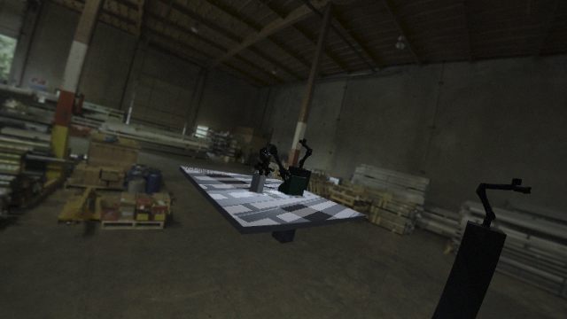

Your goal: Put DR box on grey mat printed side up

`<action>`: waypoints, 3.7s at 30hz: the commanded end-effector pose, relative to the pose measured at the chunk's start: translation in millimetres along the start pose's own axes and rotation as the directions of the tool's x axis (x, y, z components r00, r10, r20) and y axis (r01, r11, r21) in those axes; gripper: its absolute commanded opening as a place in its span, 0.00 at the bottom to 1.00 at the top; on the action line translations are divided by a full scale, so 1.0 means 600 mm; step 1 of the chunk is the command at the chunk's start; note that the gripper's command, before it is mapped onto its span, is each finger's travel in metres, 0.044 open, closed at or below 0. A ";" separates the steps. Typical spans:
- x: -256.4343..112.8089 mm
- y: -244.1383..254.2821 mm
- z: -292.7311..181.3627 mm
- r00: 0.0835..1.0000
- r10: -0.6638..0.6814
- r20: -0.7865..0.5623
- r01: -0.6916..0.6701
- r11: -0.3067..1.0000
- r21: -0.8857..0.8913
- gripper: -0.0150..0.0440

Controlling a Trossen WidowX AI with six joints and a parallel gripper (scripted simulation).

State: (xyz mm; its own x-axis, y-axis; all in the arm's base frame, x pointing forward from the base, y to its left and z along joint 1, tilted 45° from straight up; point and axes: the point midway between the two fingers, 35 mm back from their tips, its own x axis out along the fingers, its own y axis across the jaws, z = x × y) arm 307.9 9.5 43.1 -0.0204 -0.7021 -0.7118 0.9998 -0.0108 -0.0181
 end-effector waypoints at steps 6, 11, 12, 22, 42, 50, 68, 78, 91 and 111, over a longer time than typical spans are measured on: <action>-0.001 0.000 0.000 1.000 0.001 0.000 -0.001 1.000 0.000 0.59; -0.001 0.000 0.000 1.000 0.001 0.000 -0.001 1.000 0.000 0.53; -0.001 0.000 0.000 1.000 0.001 0.000 -0.001 1.000 0.000 0.52; -0.005 0.000 0.000 1.000 0.001 0.000 -0.001 1.000 0.000 0.52; -0.022 -0.014 -0.030 1.000 0.001 -0.002 -0.001 1.000 0.008 0.52; -0.025 -0.028 -0.059 1.000 0.002 -0.005 -0.002 1.000 0.019 0.52; -0.029 -0.065 -0.117 1.000 0.003 -0.005 -0.002 0.999 0.046 0.52; -0.029 -0.082 -0.139 1.000 0.003 -0.003 -0.002 0.998 0.058 0.52; -0.003 -0.082 -0.139 1.000 0.003 -0.002 -0.003 0.998 0.058 0.52; -0.033 -0.082 -0.139 1.000 0.002 -0.003 -0.002 0.998 0.058 0.66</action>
State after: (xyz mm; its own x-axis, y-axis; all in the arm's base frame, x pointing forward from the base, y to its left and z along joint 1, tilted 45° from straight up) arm 258.5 78.9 -3.6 -0.0203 -0.7032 -0.7107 0.9985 -0.0506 0.0216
